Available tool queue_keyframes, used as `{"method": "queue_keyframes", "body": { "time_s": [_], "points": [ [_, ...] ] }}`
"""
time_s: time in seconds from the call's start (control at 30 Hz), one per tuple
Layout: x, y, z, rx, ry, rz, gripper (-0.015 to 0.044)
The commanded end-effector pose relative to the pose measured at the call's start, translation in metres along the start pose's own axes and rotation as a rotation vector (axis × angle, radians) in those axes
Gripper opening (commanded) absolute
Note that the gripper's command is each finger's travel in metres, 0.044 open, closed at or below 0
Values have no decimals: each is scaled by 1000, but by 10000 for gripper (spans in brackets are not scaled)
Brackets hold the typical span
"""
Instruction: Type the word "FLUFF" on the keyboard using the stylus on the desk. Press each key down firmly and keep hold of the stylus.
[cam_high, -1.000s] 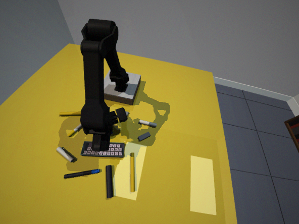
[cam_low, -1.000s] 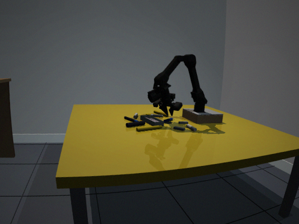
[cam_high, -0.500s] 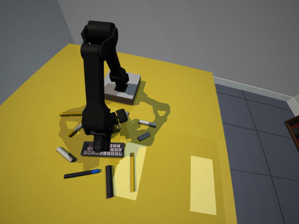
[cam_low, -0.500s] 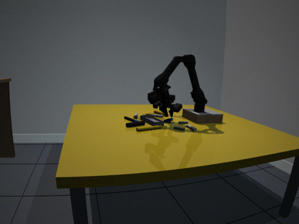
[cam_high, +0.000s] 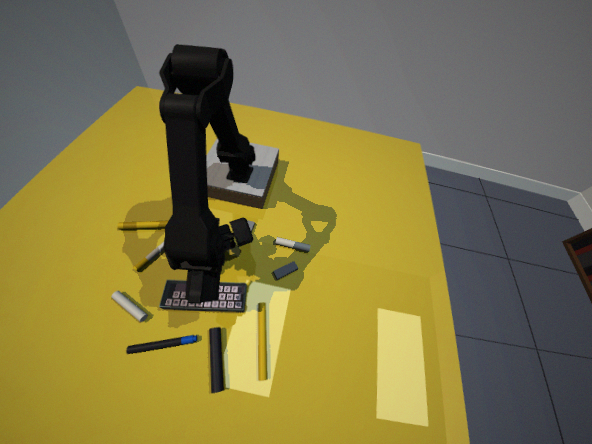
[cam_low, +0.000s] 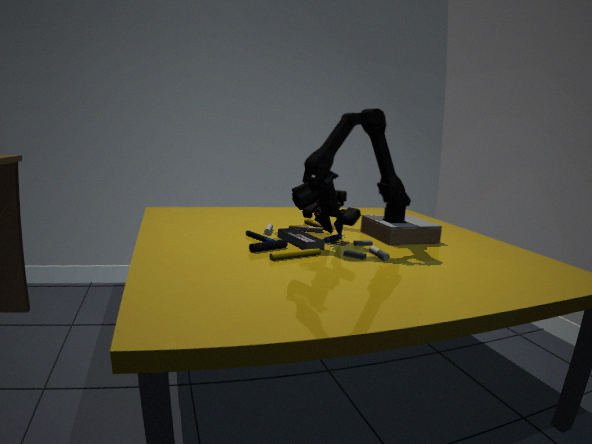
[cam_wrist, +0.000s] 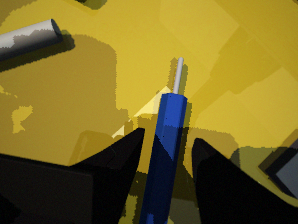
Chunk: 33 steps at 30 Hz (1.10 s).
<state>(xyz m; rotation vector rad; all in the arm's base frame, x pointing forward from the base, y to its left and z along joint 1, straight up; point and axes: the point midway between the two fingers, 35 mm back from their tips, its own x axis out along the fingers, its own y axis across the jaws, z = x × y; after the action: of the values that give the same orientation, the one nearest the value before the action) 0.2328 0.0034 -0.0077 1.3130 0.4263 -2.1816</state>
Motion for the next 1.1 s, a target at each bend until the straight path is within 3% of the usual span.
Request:
{"method": "queue_keyframes", "body": {
  "time_s": [0.0,0.77,0.93,1.07],
  "points": [
    [5,-1,0,4,-11,-1,150],
    [13,-1,-5,4,-11,-1,150],
    [11,-1,-5,-1,-5,-2,19],
    [11,-1,-5,-1,-5,-2,0]
  ]
}}
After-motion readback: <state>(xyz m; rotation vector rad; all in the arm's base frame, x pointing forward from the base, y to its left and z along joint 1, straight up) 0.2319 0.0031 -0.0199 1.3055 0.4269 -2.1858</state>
